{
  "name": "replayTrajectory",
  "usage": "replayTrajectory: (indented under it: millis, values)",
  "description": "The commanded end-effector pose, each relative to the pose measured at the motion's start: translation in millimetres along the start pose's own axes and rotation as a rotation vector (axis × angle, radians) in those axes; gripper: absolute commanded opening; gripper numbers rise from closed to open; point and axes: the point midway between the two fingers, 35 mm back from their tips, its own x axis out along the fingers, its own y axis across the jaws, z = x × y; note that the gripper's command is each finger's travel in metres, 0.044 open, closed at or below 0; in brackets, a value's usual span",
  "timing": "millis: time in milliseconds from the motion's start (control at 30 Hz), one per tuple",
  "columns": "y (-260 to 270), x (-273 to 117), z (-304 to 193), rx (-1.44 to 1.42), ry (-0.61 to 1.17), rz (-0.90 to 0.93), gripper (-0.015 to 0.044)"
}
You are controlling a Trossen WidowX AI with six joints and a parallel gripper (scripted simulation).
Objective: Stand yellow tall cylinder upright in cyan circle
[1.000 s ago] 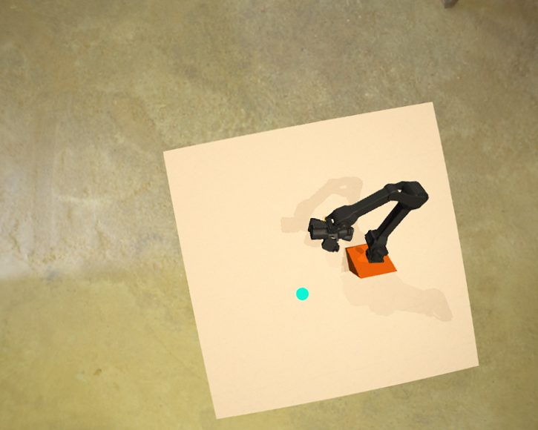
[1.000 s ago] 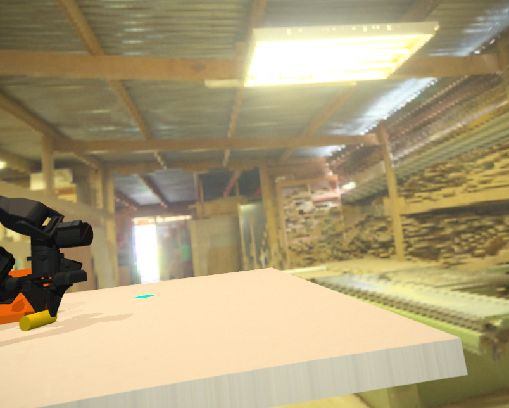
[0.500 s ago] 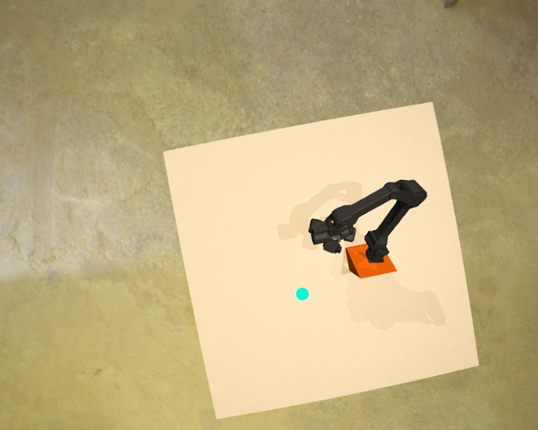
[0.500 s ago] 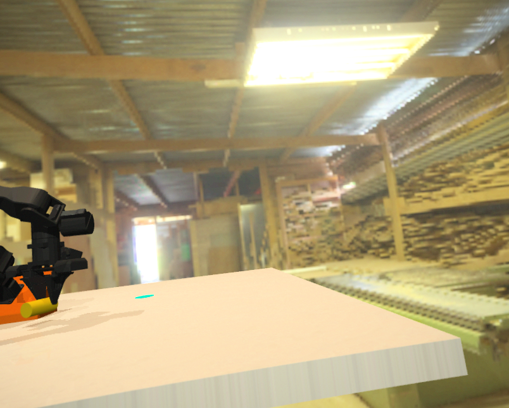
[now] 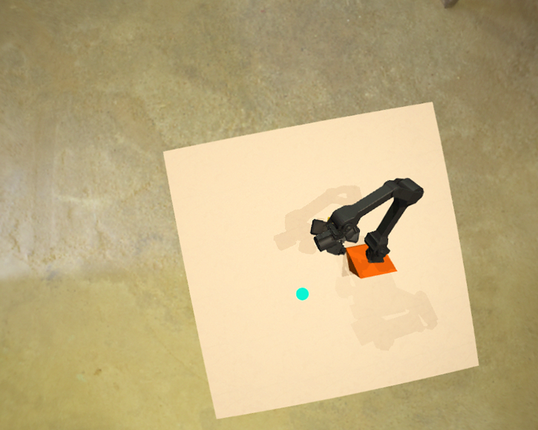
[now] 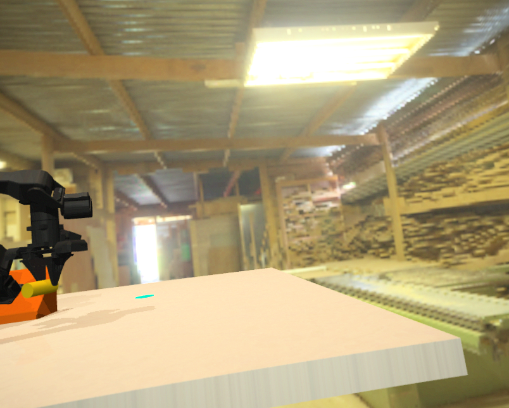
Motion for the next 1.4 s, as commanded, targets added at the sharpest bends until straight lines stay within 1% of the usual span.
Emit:
replayTrajectory:
  millis: [0,267,500,1367]
  values:
    - [0,-14,0,-0.006,-0.001,-0.001,0.0105]
    - [2,-36,-2,-0.019,0.005,-0.009,0.0105]
    - [-1,-40,2,-0.022,0.005,-0.010,0.0105]
    - [-37,-60,64,-0.045,-0.006,-0.015,0.0105]
